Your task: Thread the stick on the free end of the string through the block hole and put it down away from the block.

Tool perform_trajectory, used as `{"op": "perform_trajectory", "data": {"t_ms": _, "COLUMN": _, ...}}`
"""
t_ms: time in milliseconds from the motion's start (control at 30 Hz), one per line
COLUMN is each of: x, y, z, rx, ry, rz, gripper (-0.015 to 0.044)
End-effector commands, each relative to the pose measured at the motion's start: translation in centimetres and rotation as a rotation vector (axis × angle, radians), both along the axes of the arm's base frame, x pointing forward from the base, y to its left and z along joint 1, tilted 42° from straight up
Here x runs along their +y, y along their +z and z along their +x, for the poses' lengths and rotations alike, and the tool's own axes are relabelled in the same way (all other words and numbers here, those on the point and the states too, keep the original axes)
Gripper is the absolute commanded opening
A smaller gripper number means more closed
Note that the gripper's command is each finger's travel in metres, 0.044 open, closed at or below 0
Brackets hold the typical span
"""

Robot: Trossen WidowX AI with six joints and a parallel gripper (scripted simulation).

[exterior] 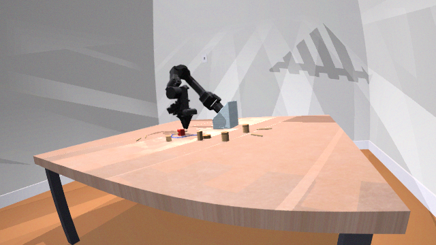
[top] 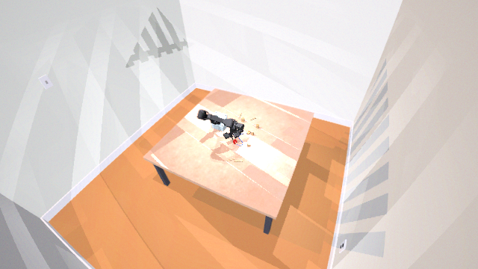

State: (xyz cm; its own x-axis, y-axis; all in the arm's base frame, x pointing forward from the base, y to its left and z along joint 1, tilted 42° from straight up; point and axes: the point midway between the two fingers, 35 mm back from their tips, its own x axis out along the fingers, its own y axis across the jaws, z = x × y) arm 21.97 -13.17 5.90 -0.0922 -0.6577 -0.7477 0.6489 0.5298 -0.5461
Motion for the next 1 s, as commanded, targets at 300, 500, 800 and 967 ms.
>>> {"op": "perform_trajectory", "data": {"t_ms": 300, "x": -1.42, "y": -1.31, "z": -0.63, "rx": 0.010, "ry": 0.000, "rz": -0.010, "gripper": 0.0121}}
{"op": "perform_trajectory", "data": {"t_ms": 500, "x": -1.44, "y": -1.32, "z": -0.63, "rx": 0.010, "ry": 0.000, "rz": -0.010, "gripper": 0.0121}}
{"op": "perform_trajectory", "data": {"t_ms": 800, "x": -1.28, "y": -1.32, "z": -0.54, "rx": 0.004, "ry": -0.002, "rz": -0.004, "gripper": 0.0000}}
{"op": "perform_trajectory", "data": {"t_ms": 967, "x": -1.29, "y": -1.34, "z": -0.56, "rx": -0.001, "ry": 0.002, "rz": -0.009, "gripper": 0.0000}}
